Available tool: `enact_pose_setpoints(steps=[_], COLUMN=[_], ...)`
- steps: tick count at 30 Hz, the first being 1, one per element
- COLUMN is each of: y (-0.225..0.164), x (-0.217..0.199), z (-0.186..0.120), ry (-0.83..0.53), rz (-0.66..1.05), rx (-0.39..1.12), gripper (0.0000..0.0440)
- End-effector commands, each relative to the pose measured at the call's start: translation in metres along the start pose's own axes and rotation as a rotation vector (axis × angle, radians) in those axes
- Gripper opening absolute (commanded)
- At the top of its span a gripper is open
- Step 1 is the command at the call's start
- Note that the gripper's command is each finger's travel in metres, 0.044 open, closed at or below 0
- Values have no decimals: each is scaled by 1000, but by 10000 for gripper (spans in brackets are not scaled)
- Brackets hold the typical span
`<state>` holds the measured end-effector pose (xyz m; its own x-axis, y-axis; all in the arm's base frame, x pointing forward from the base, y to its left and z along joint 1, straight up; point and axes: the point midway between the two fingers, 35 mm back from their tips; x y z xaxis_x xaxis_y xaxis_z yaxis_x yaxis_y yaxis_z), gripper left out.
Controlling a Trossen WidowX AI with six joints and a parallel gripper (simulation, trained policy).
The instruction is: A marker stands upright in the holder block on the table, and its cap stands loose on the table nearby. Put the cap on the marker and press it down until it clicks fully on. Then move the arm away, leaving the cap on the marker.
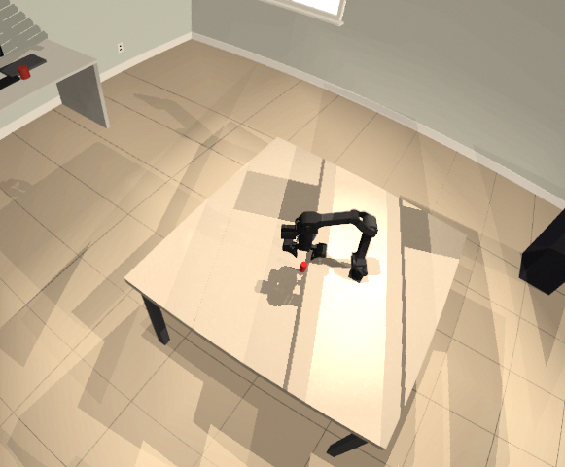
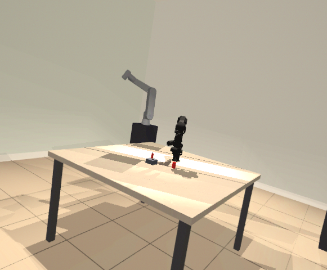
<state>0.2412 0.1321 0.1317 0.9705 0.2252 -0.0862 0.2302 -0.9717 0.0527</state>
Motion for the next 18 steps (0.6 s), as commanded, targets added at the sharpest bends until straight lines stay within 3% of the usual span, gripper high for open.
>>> enact_pose_setpoints(steps=[1,18], y=[-2,-5], x=[-1,-4], z=[7,42], ry=[-29,-110], rz=[6,-9], rx=[13,37], gripper=[310,288])
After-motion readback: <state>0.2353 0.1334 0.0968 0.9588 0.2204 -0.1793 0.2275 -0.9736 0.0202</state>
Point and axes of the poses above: the point midway between the two fingers, 35 mm back from their tips, its own z axis out along the fingers, its own x axis across the jaws, y = z × x, and after that the axes turned 7 degrees about z, right-handed
